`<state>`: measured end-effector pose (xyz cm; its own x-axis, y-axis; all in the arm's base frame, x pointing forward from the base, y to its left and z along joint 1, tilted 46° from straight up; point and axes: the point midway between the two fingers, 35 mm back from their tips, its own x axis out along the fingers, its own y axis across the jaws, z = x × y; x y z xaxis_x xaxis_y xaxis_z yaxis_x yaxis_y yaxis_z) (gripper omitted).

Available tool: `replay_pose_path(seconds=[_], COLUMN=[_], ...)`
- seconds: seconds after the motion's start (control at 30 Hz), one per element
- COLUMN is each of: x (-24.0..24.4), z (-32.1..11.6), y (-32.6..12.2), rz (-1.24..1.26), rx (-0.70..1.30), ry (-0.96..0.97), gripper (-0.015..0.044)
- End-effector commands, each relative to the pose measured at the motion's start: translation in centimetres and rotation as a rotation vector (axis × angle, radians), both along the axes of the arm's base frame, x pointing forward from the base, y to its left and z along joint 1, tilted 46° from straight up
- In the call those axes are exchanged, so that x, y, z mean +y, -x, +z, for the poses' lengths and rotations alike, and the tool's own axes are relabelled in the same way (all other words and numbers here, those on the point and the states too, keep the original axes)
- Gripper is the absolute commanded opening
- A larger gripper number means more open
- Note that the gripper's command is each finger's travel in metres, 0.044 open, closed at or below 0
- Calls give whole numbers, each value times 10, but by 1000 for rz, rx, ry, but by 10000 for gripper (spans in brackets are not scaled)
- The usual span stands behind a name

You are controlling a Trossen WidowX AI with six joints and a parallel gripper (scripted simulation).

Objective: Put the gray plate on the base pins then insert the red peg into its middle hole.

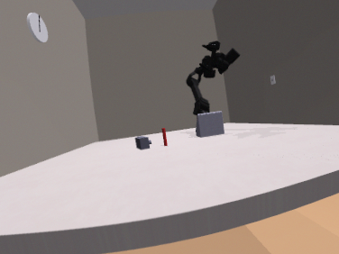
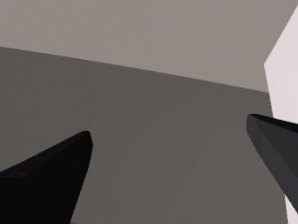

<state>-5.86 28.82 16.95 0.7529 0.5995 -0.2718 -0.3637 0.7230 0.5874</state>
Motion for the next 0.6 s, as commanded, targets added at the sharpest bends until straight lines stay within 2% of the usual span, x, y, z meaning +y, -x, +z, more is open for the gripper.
replay_pose_path(seconds=[0.0, 0.27, 0.57], x=[20, 42, 18], z=[-13, -45, -87], y=[-33, -135, -258], rz=[-153, -537, -935], rx=[16, 127, 353], ry=[115, 331, 514], gripper=[440, 440, 440])
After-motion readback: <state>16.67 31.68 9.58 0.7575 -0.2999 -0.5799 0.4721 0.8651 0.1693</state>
